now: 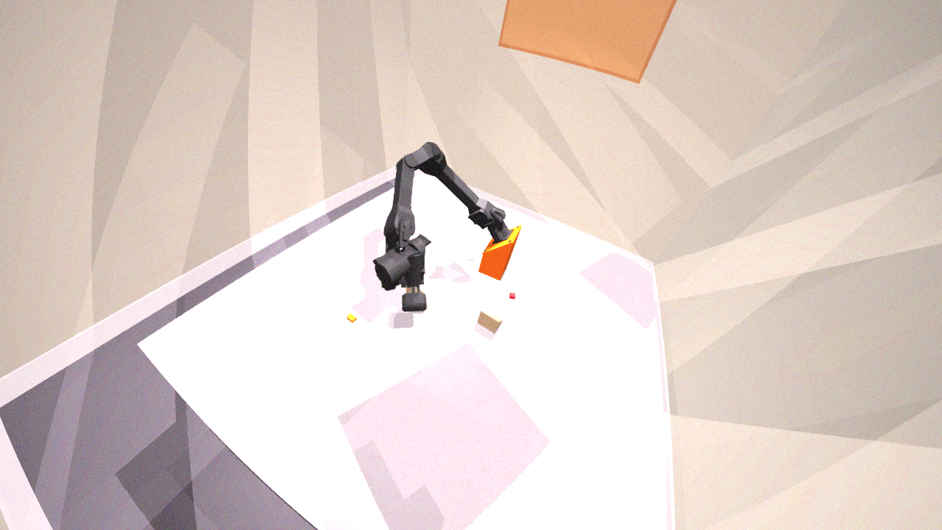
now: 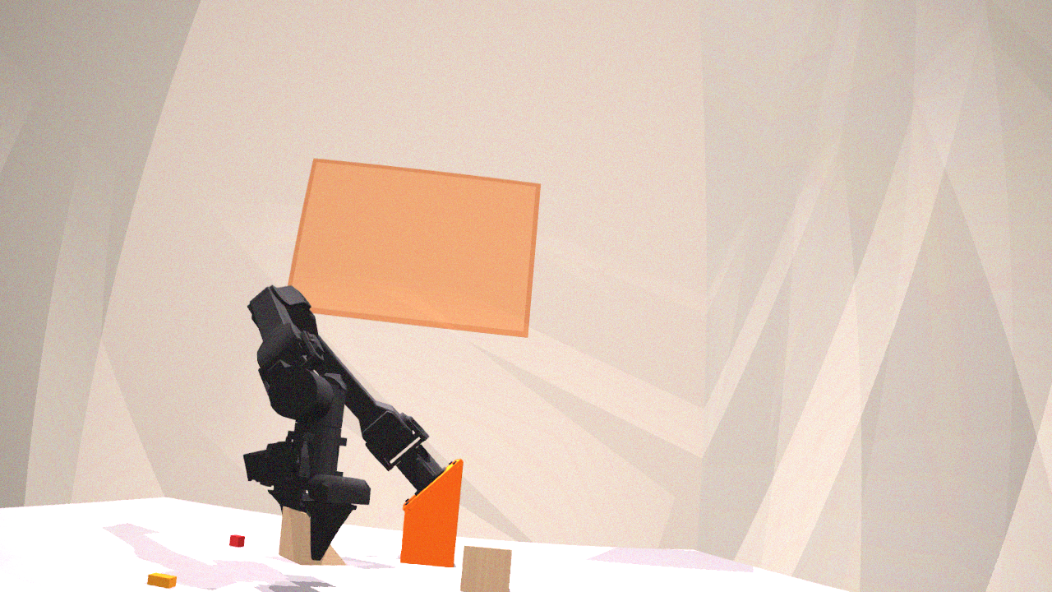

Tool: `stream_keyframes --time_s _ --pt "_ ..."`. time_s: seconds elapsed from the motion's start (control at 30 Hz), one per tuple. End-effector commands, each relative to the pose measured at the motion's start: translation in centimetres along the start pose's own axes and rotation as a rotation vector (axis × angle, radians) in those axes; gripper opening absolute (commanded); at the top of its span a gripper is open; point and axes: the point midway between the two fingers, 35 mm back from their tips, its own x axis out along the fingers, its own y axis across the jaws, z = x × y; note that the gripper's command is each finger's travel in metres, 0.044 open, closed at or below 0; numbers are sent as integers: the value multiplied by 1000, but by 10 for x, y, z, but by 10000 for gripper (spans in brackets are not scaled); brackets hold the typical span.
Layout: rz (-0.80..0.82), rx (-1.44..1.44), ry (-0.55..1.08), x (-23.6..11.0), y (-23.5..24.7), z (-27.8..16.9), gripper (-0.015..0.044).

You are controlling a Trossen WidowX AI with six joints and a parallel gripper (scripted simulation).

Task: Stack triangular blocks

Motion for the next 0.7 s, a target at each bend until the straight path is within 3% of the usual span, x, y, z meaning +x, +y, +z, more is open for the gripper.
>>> stream_keyframes --time_s 0.0,0.67 --pt "-1 -93 -7 -1 1 1 0" --pt "-2 -616 -9 -1 1 1 0"
